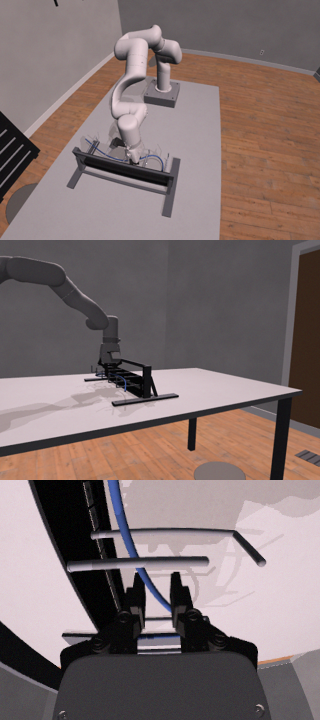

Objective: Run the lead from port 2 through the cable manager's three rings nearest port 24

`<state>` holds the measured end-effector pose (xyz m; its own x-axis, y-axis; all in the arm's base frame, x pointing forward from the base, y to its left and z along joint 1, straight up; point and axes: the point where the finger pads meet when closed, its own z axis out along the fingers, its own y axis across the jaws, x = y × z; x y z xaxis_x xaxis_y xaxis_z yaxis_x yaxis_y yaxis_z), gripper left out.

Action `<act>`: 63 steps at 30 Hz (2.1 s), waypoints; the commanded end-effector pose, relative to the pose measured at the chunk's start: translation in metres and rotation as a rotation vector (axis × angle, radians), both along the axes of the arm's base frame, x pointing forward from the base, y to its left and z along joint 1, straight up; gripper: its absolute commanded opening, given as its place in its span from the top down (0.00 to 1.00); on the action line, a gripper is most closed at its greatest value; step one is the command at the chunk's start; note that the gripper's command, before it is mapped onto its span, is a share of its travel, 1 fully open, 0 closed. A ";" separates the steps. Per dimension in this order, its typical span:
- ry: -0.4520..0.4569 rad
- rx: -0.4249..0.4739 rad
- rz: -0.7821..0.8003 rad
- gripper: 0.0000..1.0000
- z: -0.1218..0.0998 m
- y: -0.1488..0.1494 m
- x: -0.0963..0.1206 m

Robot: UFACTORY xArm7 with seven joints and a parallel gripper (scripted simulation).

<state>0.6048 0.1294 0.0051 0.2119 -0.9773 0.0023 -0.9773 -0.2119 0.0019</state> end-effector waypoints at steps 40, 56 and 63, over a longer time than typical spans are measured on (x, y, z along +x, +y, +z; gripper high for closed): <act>-0.005 0.001 0.000 0.67 0.005 0.001 0.002; -0.005 0.001 0.000 0.67 0.048 0.001 0.002; -0.005 0.001 0.000 0.67 0.069 0.001 0.001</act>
